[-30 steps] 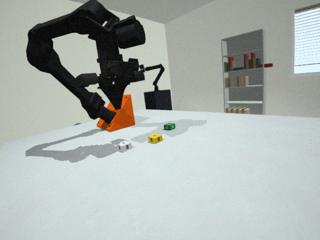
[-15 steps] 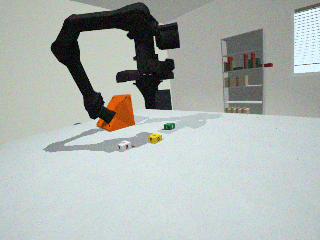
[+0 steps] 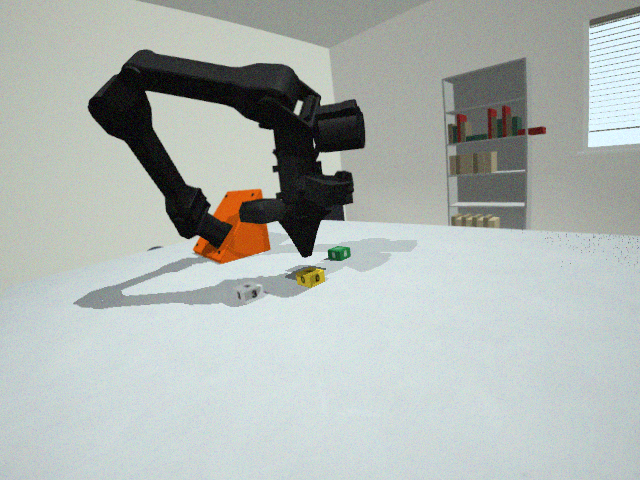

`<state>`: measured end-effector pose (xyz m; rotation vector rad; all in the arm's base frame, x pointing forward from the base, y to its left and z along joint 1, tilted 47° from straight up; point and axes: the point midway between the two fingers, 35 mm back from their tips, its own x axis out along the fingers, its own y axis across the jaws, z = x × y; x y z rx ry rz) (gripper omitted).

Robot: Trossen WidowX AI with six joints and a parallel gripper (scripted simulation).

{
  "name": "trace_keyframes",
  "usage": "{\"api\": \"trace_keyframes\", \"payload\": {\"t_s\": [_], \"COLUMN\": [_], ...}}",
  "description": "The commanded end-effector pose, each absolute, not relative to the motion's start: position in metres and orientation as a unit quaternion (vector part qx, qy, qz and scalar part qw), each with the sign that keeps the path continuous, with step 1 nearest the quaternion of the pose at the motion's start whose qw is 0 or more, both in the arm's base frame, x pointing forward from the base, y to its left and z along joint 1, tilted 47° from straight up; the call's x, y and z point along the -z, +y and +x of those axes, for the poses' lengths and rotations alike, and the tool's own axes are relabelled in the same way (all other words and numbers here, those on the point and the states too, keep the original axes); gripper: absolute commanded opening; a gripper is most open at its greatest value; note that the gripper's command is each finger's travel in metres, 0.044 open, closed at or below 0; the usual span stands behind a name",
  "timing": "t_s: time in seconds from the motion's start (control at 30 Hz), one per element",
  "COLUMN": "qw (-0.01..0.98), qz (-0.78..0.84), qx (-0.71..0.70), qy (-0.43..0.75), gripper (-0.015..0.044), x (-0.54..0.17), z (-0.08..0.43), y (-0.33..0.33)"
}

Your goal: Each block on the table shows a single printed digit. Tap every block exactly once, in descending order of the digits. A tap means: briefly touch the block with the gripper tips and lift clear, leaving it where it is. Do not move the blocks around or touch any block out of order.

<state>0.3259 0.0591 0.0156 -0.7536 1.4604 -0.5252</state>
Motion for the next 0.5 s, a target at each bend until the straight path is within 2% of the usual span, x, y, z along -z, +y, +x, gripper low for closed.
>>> {"api": "trace_keyframes", "payload": {"t_s": [0.0,0.47], "qw": [0.656,0.656], "qz": [-0.335,-0.336], "qx": [0.227,0.228], "qy": [0.637,0.637], "gripper": [0.002,0.002], "x": [-0.013,0.002], "z": [0.328,0.33], "y": [0.059,0.042]}}
